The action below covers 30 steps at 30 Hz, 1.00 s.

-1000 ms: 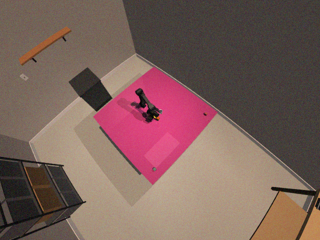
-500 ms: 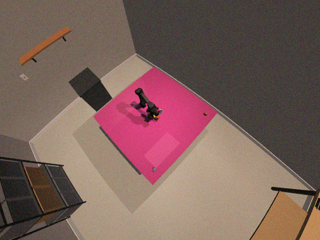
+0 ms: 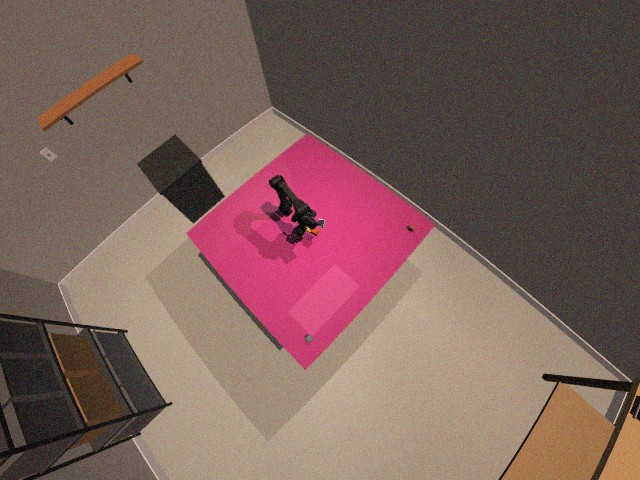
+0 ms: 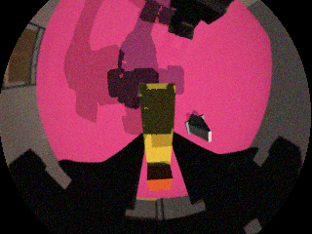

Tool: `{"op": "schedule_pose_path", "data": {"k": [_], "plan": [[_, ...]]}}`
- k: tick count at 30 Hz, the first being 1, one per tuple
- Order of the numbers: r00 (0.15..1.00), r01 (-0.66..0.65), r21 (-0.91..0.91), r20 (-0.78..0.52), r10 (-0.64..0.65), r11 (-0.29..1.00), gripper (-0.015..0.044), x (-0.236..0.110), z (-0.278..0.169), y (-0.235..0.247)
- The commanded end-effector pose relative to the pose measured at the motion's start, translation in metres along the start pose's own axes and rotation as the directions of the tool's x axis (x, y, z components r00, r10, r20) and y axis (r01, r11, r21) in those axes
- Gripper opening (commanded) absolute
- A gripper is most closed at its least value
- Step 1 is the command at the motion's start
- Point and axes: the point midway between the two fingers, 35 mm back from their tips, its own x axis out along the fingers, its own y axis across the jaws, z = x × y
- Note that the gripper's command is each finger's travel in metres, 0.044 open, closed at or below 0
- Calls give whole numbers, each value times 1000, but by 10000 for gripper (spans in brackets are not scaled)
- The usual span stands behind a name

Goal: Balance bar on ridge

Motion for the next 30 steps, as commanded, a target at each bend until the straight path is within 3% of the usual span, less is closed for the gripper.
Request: {"op": "schedule_pose_path", "data": {"k": [1, 7, 16, 30], "plan": [[1000, -6, 2, -6, 6, 1000, 0, -12, 1, 0], [1000, -7, -24, -6, 7, 1000, 0, -20, 3, -1], [1000, -8, -366, -6, 6, 930, 0, -21, 0, -9], [1000, -8, -803, -6, 5, 596, 0, -21, -4, -20]]}}
